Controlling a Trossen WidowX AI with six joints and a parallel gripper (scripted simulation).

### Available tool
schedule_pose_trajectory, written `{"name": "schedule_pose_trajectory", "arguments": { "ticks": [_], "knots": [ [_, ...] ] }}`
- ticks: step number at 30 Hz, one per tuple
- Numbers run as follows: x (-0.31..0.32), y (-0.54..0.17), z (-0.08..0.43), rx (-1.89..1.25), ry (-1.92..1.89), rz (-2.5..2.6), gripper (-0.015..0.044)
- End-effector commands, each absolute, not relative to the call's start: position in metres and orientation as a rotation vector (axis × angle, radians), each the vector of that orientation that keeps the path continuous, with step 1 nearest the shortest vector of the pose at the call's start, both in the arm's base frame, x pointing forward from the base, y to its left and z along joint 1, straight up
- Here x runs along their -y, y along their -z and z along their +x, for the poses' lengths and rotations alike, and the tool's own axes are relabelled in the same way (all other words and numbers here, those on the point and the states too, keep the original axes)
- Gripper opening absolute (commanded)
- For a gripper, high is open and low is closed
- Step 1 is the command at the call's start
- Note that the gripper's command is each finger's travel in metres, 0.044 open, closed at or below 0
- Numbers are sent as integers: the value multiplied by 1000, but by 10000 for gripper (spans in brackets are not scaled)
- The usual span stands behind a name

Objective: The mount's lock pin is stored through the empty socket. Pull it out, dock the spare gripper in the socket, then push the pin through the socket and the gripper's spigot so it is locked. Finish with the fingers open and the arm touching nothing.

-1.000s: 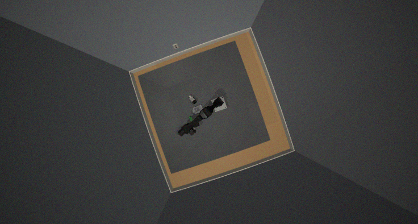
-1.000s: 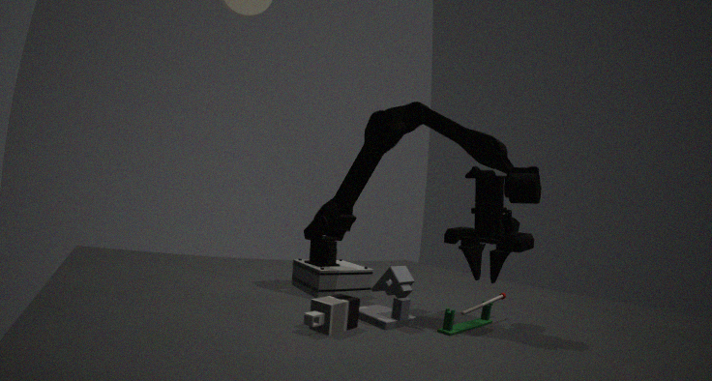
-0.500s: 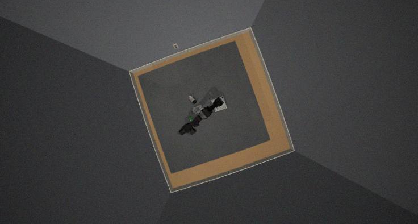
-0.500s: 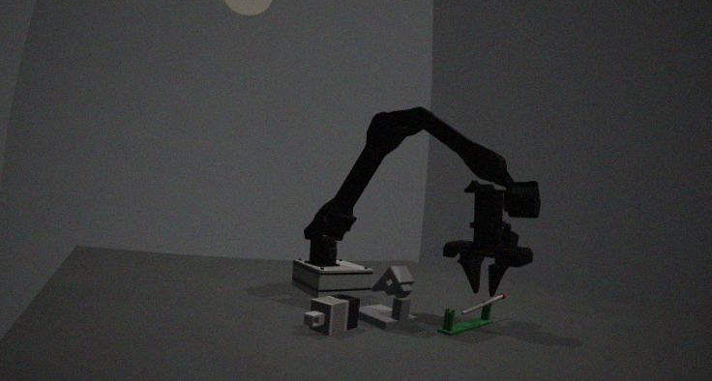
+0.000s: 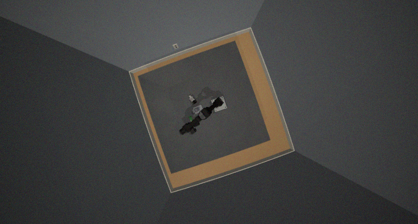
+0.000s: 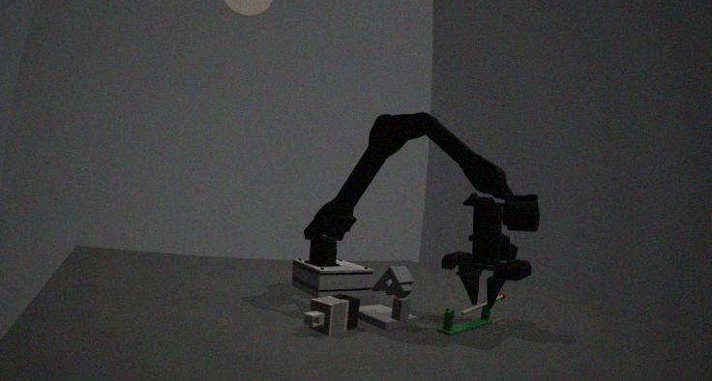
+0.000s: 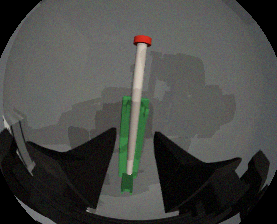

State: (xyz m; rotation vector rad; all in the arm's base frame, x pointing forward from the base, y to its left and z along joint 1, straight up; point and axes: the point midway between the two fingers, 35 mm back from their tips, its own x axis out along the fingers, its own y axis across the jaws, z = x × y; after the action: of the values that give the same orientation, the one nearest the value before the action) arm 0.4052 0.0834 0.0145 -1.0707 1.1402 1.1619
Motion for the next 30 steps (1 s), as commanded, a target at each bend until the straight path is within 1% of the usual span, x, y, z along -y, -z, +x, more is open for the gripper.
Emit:
{"name": "schedule_pose_trajectory", "arguments": {
  "ticks": [1,16,22,25,30],
  "knots": [
    [-82,-7,403,-1145,-1167,-1075,180],
    [-82,7,403,-1145,-1167,-1075,180],
    [-82,7,403,-1145,-1167,-1075,23],
    [-82,7,403,-1145,-1167,-1075,2],
    [-81,7,403,-1145,-1167,-1075,0]
  ]
}}
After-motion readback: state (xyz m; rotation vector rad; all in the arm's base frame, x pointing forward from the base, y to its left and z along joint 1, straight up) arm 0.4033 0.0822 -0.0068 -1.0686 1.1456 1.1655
